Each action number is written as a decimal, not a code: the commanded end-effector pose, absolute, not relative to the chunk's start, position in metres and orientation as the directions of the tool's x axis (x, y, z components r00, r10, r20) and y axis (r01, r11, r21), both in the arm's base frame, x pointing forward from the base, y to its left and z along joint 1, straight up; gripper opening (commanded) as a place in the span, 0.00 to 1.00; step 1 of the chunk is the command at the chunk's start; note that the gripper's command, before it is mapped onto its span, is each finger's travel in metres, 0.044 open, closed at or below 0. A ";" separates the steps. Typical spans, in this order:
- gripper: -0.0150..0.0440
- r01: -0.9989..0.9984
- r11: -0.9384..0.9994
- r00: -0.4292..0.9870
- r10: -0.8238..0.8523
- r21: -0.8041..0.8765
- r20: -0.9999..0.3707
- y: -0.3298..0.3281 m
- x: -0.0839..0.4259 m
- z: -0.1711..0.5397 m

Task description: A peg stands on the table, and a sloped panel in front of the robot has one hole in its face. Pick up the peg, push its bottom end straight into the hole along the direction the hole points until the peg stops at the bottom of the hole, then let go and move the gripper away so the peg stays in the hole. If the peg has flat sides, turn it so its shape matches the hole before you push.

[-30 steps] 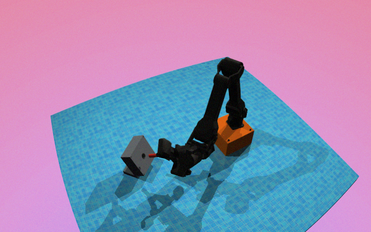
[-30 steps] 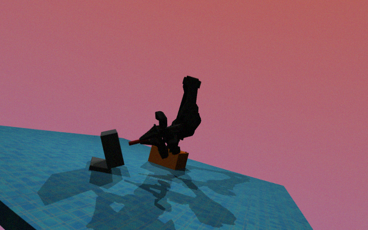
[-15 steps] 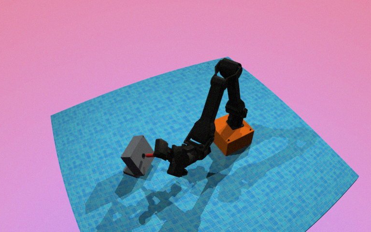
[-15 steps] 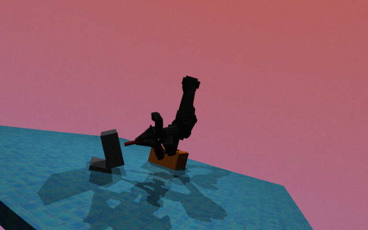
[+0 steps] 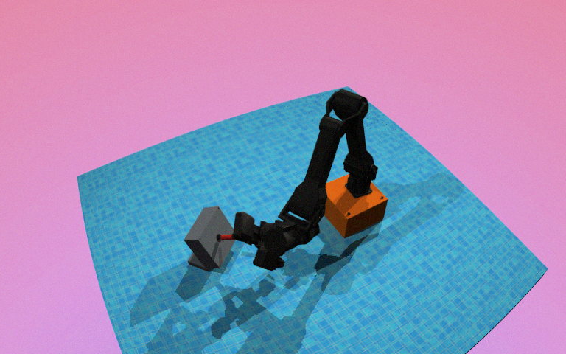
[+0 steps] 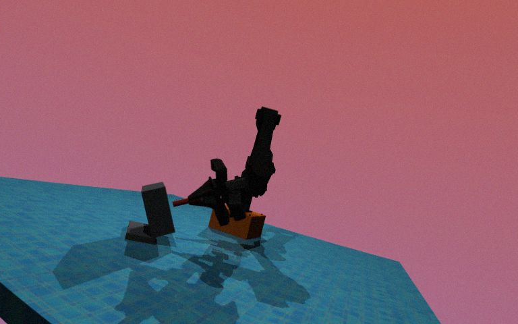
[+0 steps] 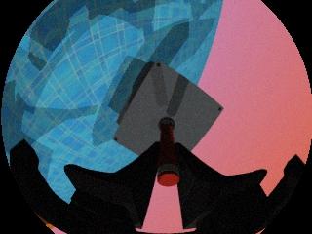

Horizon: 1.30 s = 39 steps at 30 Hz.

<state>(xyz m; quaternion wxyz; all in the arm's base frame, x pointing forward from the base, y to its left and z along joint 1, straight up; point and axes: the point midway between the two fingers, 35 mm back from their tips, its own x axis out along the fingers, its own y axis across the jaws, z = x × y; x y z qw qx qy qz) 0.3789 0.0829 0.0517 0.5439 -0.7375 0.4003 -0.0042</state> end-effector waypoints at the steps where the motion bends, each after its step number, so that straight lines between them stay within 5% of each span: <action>1: 0.25 -0.584 -0.085 0.680 -0.596 -0.808 -0.428 0.083 0.379 0.052; 39: 0.25 -0.583 -0.086 0.680 -0.596 -0.808 -0.427 0.069 0.395 0.042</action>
